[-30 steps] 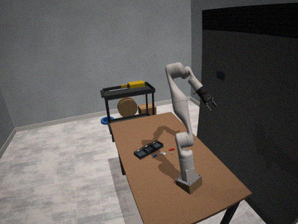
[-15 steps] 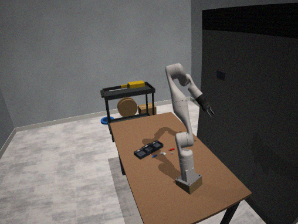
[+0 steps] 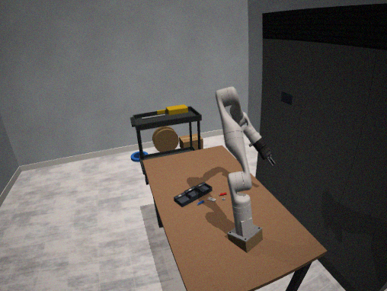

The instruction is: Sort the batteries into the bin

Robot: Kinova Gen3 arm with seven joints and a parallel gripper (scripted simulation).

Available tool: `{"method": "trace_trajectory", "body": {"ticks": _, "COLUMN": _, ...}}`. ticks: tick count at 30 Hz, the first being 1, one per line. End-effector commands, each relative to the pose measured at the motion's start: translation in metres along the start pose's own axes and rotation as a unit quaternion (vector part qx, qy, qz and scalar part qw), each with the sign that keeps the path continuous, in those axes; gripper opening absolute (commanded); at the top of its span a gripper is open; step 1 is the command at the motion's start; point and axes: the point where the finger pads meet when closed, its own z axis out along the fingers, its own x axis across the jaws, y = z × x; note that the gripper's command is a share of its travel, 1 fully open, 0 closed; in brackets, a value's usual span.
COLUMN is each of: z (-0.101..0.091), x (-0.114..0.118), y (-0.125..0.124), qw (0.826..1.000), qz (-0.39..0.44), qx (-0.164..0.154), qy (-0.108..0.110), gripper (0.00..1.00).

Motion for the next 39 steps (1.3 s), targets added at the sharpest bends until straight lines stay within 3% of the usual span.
{"method": "trace_trajectory", "body": {"ticks": 1, "z": 0.004, "x": -0.011, "y": 0.0, "qw": 1.0, "qz": 0.017, "qx": -0.016, "qy": -0.009, "gripper": 0.31}}
{"method": "trace_trajectory", "body": {"ticks": 7, "z": -0.018, "x": -0.042, "y": -0.008, "qw": 0.992, "qz": -0.125, "qx": 0.032, "qy": -0.018, "gripper": 0.31}}
{"method": "trace_trajectory", "body": {"ticks": 9, "z": -0.018, "x": -0.042, "y": -0.008, "qw": 0.992, "qz": -0.125, "qx": 0.032, "qy": -0.018, "gripper": 0.31}}
{"method": "trace_trajectory", "body": {"ticks": 12, "z": -0.028, "x": -0.063, "y": -0.011, "qw": 0.979, "qz": -0.195, "qx": 0.054, "qy": -0.022, "gripper": 0.31}}
{"method": "trace_trajectory", "body": {"ticks": 18, "z": -0.045, "x": -0.095, "y": -0.012, "qw": 0.938, "qz": -0.333, "qx": 0.096, "qy": -0.023, "gripper": 0.31}}
{"method": "trace_trajectory", "body": {"ticks": 24, "z": -0.061, "x": -0.125, "y": -0.01, "qw": 0.876, "qz": -0.462, "qx": 0.138, "qy": -0.012, "gripper": 0.31}}
{"method": "trace_trajectory", "body": {"ticks": 26, "z": -0.061, "x": -0.125, "y": -0.01, "qw": 0.876, "qz": -0.462, "qx": 0.138, "qy": -0.012, "gripper": 0.31}}
{"method": "trace_trajectory", "body": {"ticks": 32, "z": -0.079, "x": -0.155, "y": -0.006, "qw": 0.795, "qz": -0.58, "qx": 0.178, "qy": 0.009, "gripper": 0.31}}
{"method": "trace_trajectory", "body": {"ticks": 39, "z": -0.098, "x": -0.188, "y": 0.002, "qw": 0.679, "qz": -0.699, "qx": 0.218, "qy": 0.045, "gripper": 0.31}}
